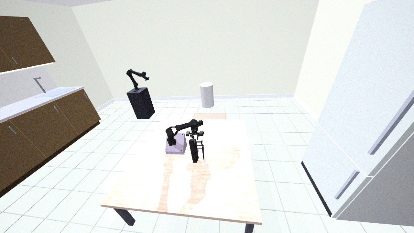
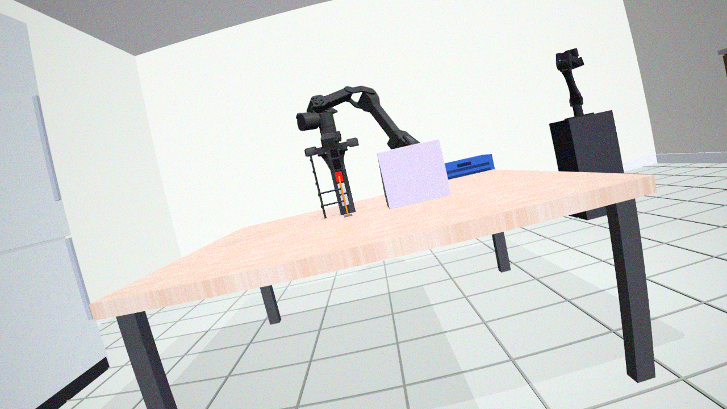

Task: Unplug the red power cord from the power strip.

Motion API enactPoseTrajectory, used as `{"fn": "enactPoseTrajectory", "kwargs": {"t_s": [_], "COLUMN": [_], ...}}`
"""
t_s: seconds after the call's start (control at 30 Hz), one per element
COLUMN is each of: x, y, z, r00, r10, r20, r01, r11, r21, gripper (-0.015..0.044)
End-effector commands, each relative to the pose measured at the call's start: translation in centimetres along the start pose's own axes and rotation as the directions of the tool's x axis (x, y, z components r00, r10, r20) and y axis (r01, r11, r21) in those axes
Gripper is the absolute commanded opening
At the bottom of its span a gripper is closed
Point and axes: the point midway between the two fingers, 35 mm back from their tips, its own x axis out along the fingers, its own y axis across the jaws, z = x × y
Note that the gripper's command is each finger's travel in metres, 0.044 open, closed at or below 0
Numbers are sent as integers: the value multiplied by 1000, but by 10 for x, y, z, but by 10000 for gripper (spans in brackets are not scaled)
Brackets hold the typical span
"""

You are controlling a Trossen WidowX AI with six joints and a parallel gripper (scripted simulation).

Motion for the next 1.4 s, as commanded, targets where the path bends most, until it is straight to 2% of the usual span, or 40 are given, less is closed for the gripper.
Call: {"fn": "enactPoseTrajectory", "kwargs": {"t_s": [0.0, 0.9, 1.37], "x": [1, 1, 13], "y": [0, 0, 0], "z": [-1, -40, -42], "r00": [1000, 1000, 1000], "r10": [15, 16, 15], "r20": [-1, -2, -3], "r01": [-15, -16, -15], "r11": [1000, 1000, 1000], "r21": [-20, -21, -21], "gripper": [160, 160, 160]}}
